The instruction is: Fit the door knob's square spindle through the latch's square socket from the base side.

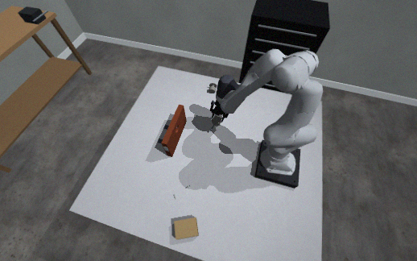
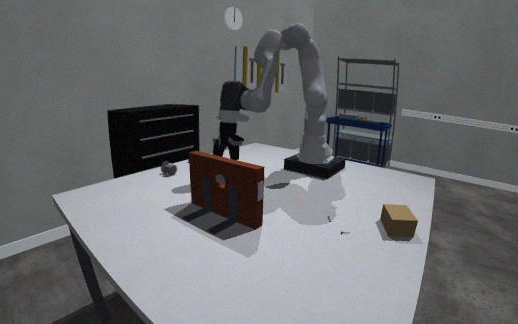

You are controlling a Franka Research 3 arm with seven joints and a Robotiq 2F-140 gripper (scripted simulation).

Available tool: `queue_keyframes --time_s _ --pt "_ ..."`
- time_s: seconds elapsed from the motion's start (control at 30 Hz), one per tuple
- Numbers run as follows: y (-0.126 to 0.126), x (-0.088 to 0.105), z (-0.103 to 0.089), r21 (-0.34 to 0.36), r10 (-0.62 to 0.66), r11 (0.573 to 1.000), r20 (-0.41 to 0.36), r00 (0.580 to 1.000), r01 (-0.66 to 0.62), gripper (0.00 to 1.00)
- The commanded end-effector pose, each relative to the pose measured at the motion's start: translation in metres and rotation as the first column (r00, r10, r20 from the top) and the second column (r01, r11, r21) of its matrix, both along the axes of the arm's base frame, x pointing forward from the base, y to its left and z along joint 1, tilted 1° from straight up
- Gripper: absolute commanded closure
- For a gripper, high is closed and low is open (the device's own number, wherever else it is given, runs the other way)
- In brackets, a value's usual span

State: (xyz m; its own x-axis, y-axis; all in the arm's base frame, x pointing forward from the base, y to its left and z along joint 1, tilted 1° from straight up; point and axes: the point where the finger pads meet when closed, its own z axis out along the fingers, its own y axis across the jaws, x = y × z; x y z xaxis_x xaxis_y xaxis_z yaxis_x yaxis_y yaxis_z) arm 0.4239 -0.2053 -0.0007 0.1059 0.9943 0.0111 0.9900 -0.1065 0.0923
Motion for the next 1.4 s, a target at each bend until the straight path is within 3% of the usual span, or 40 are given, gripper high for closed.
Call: queue_keyframes --time_s 0.0,1.13,1.37 --pt "-0.0011 0.0003 0.0011 -0.001 -0.009 1.000 -0.001 1.000 0.009 0.58" --pt "-0.0011 0.0003 0.0012 -0.001 -0.009 1.000 -0.001 1.000 0.009 0.58" --pt "-0.0012 0.0002 0.0105 -0.001 -0.009 1.000 -0.001 1.000 0.009 0.58"
